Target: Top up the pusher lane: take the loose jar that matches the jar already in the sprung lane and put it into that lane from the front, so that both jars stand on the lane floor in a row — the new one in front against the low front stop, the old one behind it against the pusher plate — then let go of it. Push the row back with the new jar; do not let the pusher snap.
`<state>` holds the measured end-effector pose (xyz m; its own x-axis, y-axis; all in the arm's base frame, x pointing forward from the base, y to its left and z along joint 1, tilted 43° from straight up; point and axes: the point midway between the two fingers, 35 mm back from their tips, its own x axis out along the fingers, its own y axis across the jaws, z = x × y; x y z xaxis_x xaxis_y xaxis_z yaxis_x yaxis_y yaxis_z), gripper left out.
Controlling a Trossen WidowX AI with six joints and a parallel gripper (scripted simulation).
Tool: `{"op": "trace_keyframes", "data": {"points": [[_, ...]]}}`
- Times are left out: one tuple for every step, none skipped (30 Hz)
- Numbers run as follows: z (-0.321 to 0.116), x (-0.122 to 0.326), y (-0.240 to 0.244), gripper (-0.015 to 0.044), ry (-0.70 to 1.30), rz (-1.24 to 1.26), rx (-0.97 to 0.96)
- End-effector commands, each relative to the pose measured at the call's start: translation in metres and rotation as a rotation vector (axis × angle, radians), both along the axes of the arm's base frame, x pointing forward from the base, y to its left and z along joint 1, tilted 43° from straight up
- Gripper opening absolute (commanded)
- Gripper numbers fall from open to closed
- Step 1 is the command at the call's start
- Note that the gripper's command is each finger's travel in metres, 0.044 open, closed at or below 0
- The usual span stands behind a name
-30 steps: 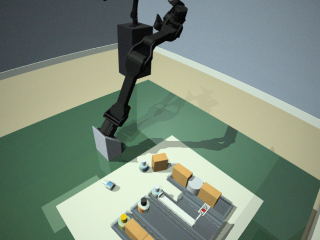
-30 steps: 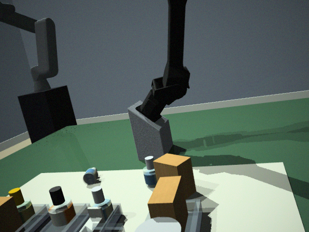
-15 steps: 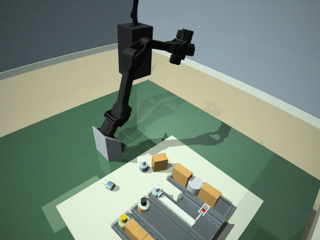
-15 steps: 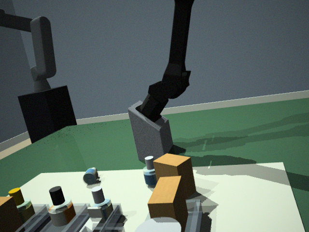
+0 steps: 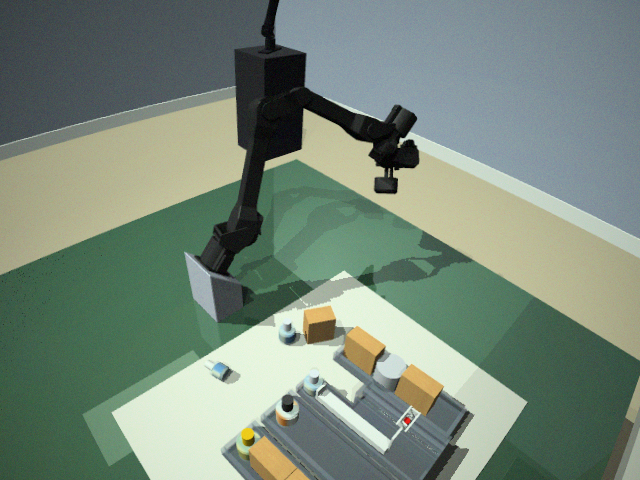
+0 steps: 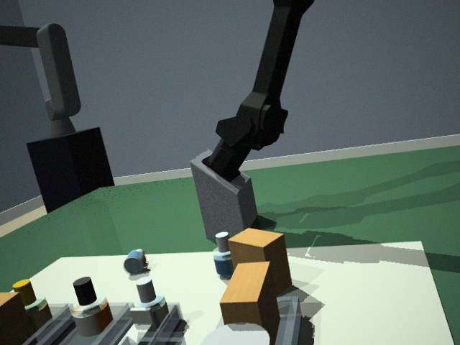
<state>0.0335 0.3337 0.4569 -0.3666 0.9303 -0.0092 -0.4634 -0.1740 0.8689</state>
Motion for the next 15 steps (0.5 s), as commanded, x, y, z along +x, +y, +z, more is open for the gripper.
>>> {"op": "trace_keyframes", "data": {"points": [[-0.051,0.057,0.006,0.044,-0.085,-0.145,-0.105],[-0.062,0.068,0.005,0.044,-0.1,-0.172,-0.129],[-0.072,0.08,0.004,0.044,-0.114,-0.199,-0.154],[-0.082,0.091,0.002,0.044,-0.127,-0.224,-0.179],[-0.093,0.102,-0.001,0.044,-0.14,-0.248,-0.205],[-0.103,0.113,-0.004,0.044,-0.152,-0.271,-0.231],[-0.113,0.124,-0.008,0.044,-0.163,-0.294,-0.258],[-0.124,0.134,-0.013,0.044,-0.174,-0.315,-0.286],[-0.134,0.144,-0.018,0.044,-0.184,-0.335,-0.313],[-0.145,0.154,-0.023,0.044,-0.193,-0.354,-0.342],[-0.155,0.164,-0.03,0.044,-0.201,-0.372,-0.37],[-0.166,0.172,-0.037,0.044,-0.21,-0.388,-0.399],[-0.177,0.181,-0.044,0.044,-0.218,-0.403,-0.427],[-0.187,0.189,-0.053,0.044,-0.225,-0.416,-0.456],[-0.198,0.196,-0.061,0.044,-0.231,-0.428,-0.485]]}}
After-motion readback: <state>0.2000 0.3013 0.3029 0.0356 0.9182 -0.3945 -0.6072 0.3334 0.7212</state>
